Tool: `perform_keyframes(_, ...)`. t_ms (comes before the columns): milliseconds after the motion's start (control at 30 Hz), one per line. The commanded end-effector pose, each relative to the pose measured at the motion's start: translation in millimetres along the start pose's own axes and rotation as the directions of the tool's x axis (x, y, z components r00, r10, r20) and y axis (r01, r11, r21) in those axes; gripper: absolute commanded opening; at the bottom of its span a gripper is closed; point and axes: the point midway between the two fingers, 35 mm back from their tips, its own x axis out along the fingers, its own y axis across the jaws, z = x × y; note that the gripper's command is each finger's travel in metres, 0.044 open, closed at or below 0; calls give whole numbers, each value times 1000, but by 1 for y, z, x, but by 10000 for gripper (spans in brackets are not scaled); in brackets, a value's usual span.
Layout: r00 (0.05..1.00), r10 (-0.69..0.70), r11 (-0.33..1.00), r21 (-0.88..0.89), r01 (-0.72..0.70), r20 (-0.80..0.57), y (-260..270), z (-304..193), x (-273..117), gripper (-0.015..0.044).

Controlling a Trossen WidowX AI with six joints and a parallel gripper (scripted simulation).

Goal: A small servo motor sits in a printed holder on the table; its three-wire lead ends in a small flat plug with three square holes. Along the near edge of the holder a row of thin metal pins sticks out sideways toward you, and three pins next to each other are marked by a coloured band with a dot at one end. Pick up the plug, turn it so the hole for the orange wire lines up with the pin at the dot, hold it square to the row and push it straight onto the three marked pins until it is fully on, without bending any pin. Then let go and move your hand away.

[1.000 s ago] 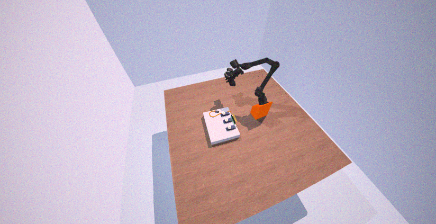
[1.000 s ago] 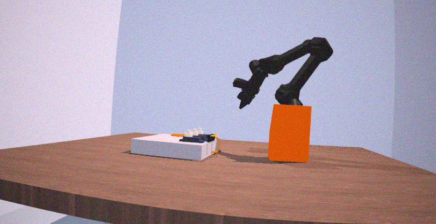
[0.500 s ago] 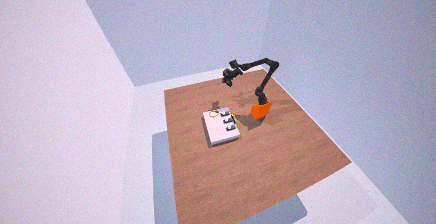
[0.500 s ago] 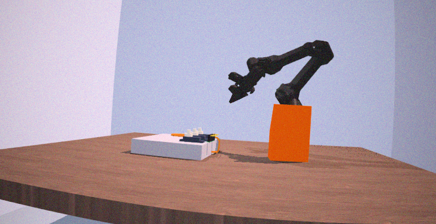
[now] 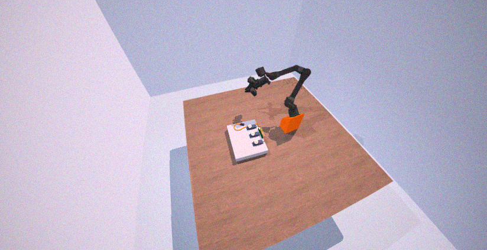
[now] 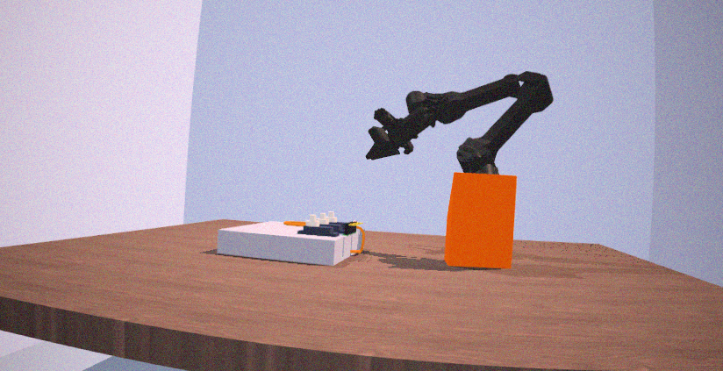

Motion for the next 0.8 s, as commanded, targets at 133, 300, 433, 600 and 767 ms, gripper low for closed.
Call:
perform_keyframes(133,993,68,991,106,-78,93,20,18,1,115)
perform_keyframes(300,983,106,978,164,-130,149,31,30,-1,115)
perform_keyframes(433,971,137,962,207,-177,194,41,39,-3,115)
perform_keyframes(600,953,174,936,258,-238,248,52,50,-6,115)
perform_keyframes(767,929,211,902,306,-305,304,63,62,-11,115)
